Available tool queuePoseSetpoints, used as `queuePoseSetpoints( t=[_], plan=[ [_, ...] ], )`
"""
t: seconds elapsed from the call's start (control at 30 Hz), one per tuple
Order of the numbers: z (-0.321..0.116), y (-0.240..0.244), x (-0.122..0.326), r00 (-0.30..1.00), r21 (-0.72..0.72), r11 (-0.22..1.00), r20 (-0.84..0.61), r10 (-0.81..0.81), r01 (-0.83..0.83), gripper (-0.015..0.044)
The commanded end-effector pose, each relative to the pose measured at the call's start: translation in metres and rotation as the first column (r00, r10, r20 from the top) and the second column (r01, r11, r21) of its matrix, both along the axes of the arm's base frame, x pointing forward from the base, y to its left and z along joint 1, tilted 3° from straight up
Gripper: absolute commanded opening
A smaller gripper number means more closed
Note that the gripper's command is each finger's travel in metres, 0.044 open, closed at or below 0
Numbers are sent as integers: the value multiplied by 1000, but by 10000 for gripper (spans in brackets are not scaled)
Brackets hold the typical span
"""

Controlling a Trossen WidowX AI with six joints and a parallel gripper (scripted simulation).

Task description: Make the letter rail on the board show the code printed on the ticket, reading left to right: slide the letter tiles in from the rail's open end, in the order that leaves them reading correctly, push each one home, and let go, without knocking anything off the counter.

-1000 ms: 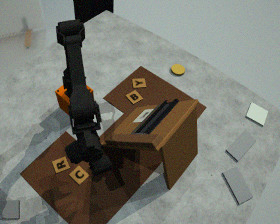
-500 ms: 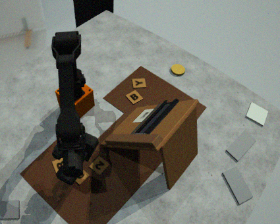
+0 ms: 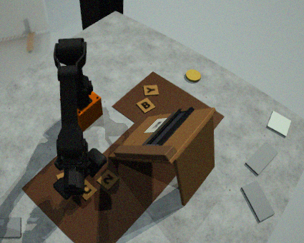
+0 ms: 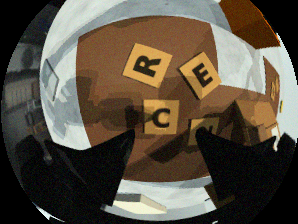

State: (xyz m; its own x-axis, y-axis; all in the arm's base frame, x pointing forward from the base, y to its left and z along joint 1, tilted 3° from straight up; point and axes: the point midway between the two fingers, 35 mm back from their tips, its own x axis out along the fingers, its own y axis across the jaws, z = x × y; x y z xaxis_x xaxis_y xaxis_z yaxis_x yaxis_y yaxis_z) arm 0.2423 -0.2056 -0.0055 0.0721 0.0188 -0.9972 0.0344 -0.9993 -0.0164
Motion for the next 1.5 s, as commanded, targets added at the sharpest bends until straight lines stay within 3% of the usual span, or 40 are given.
queuePoseSetpoints(
  t=[0.0,0.23,1.47],
  plan=[
    [-4,-2,0,1000,-5,1000,-2,-11,11,340],
    [-33,-2,3,1000,-5,1000,-2,-11,11,340],
    [-52,-2,4,1000,-5,1000,-2,-11,11,340]
  ],
)
